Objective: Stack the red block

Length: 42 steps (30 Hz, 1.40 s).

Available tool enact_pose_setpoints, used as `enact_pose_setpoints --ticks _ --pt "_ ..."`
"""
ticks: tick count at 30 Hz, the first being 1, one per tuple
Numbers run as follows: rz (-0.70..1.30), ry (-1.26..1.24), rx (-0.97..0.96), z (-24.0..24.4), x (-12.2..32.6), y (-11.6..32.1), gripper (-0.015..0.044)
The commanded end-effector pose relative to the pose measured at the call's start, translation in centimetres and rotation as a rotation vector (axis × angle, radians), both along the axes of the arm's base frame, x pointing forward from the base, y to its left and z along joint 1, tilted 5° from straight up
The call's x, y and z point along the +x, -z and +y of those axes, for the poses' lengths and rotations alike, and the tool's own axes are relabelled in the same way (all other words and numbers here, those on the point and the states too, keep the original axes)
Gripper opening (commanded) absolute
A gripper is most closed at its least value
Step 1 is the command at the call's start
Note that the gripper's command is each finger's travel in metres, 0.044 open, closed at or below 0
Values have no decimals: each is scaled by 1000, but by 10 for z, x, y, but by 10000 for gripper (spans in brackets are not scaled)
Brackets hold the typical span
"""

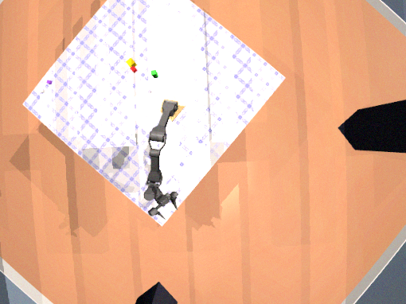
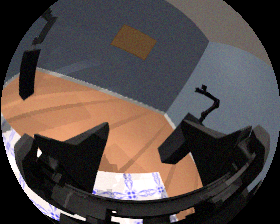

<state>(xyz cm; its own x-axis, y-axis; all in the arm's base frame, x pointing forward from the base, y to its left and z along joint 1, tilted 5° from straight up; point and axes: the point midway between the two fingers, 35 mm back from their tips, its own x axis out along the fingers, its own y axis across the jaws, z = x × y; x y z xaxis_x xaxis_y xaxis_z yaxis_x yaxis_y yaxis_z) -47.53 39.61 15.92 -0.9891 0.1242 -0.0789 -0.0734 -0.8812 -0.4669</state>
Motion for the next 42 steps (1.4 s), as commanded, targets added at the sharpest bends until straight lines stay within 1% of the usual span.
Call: enact_pose_setpoints --ticks 1,2,4,10,17,23,28,32,37,42 --pt "-1 6 1 2 2 0 426" --pt "-5 25 2 7 7 -1 440" --pt "-19 94 9 27 28 -3 440" --pt "-71 295 -104 88 99 4 440" --pt "-116 539 -256 145 197 13 440" --pt "-138 748 -392 175 288 21 440" --pt "-144 922 -509 186 366 28 440" --pt "-145 1061 -604 186 429 34 440" --pt "-141 1232 -727 173 505 42 440" --pt "-105 1389 -853 150 575 47 440"
